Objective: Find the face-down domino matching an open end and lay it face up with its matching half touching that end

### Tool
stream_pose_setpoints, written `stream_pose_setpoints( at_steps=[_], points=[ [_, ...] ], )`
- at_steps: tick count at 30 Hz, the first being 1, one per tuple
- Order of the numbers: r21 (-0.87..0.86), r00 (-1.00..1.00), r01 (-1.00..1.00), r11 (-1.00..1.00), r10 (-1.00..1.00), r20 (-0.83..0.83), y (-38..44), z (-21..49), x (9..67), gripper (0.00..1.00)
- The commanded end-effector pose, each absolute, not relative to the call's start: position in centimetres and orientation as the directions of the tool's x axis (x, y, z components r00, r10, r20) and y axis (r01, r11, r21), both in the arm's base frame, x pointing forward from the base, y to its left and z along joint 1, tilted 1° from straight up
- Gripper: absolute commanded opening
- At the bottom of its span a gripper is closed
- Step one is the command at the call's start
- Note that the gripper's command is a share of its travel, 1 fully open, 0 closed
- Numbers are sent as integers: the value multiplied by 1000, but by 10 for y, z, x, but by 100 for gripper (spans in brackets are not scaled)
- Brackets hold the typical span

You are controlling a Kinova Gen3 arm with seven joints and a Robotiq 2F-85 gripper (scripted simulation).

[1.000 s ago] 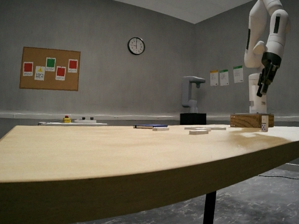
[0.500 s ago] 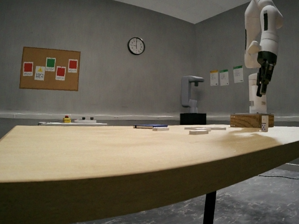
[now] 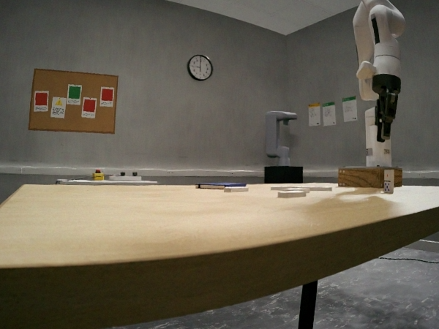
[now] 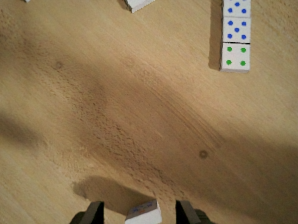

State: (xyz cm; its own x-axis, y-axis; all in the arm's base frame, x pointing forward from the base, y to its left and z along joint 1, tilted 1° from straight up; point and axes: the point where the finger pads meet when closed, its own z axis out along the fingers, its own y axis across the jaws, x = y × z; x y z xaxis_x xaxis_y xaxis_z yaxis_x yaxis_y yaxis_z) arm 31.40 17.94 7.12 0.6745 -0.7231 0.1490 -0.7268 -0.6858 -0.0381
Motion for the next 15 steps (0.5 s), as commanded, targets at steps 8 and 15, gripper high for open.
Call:
stream_pose_setpoints(
  at_steps=[8,15],
  points=[
    [-21,668,-742,-670,-741,69,177,70,315,49],
    [-17,663,-747,-664,-748,32,177,70,316,49]
  ],
)
